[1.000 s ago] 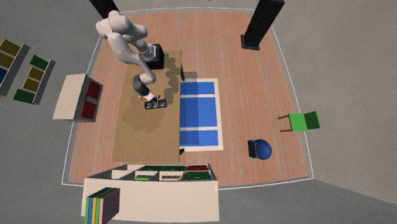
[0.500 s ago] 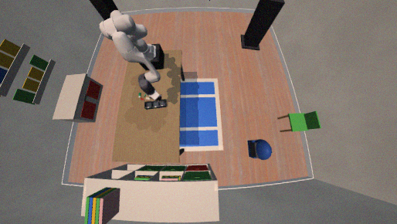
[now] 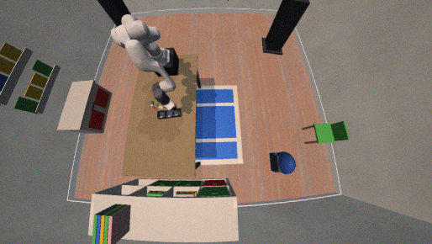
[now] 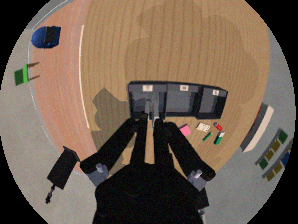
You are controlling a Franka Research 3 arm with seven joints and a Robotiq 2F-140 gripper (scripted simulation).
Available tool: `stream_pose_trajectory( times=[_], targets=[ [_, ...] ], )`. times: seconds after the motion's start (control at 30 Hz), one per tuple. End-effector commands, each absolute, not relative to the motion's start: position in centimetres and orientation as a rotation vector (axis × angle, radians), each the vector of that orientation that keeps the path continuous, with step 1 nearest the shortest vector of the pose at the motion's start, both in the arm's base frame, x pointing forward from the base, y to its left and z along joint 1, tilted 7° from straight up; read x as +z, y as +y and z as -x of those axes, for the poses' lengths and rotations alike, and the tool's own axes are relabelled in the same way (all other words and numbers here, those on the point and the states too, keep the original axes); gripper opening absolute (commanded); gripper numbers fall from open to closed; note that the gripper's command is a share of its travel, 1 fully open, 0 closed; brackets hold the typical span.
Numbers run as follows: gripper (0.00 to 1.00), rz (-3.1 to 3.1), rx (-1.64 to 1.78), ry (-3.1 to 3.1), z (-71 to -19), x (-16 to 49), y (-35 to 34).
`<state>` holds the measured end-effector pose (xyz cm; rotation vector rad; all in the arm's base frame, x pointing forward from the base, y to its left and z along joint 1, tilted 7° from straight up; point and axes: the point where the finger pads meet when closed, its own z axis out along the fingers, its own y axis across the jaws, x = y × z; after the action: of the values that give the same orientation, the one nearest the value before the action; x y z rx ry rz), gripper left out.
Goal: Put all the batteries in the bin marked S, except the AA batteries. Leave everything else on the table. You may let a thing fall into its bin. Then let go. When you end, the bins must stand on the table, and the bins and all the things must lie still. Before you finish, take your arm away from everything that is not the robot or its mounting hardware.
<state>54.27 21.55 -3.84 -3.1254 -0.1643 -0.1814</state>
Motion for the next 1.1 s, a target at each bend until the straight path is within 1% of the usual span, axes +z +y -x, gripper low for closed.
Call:
stream_pose_trajectory(
  times=[0.0, 0.33, 1.07],
  targets=[
    [0.05, 3.119, -0.200, -0.144, -54.8, -4.3, 21.7],
    [0.05, 3.119, -0.200, -0.144, -55.1, -6.6, 21.7],
    [0.05, 3.119, -0.200, -0.144, -55.1, -6.7, 21.7]
  ],
)
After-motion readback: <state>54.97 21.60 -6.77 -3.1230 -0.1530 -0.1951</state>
